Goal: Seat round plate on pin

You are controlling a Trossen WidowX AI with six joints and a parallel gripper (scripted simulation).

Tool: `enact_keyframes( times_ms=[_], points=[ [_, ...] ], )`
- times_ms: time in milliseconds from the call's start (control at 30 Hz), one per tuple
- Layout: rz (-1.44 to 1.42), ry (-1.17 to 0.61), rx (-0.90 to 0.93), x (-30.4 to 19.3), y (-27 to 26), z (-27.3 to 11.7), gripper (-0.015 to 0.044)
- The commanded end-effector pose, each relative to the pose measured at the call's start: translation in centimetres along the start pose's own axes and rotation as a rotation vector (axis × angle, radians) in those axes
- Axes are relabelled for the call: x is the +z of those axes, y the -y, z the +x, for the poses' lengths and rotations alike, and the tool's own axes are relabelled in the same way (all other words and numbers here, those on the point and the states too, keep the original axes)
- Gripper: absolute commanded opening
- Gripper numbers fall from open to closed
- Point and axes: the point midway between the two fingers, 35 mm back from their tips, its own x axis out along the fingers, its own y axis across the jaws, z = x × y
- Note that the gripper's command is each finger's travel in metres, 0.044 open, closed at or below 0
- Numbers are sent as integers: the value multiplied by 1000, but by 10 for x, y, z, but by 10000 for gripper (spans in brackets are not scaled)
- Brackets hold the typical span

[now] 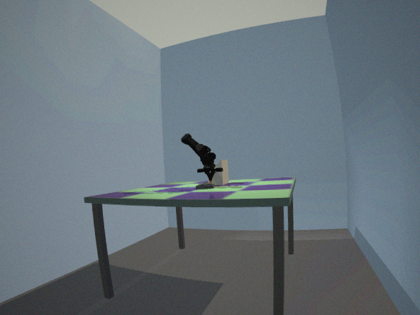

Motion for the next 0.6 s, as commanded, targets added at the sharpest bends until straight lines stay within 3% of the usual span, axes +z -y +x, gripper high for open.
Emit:
enact_keyframes(
  times_ms=[0, 567],
  points=[
    [12, 3, 9, 6, -6, -1, 0],
    [13, 4, 10, 17, -17, -5, 0]
  ],
)
